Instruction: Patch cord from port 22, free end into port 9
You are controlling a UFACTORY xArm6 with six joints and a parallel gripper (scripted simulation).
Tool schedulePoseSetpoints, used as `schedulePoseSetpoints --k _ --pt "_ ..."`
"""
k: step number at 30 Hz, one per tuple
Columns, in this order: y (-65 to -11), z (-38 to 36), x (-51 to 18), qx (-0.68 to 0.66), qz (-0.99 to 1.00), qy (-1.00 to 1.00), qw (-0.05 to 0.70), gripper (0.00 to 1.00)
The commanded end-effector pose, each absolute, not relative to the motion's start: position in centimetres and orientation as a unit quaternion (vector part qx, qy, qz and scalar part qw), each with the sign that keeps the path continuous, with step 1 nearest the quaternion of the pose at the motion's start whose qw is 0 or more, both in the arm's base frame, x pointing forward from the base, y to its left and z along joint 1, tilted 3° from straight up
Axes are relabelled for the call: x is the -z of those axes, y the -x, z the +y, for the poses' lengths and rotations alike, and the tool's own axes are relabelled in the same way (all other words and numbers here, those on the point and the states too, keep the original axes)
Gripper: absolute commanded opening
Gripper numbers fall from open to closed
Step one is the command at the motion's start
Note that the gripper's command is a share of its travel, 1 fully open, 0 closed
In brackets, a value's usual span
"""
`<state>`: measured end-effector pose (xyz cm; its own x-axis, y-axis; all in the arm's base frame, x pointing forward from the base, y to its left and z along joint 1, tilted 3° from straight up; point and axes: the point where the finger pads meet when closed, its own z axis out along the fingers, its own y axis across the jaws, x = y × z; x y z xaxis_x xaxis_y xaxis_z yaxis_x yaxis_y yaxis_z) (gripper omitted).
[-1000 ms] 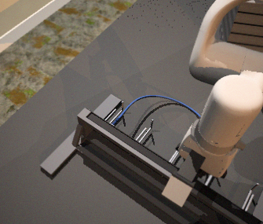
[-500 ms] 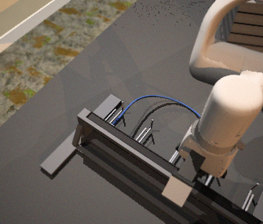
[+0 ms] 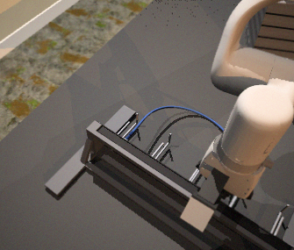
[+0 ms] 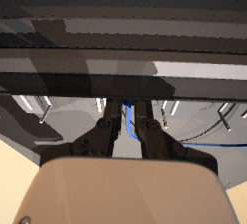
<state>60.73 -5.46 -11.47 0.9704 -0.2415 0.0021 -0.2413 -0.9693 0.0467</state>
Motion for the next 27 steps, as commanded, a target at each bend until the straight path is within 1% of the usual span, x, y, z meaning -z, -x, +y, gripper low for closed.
schedulePoseSetpoints --k 1,27 --pt "-61.11 -5.5 11.12 -0.003 -0.122 -0.992 0.023 0.0" --pt "-61.34 -5.55 11.07 0.001 -0.122 -0.992 0.022 0.0"
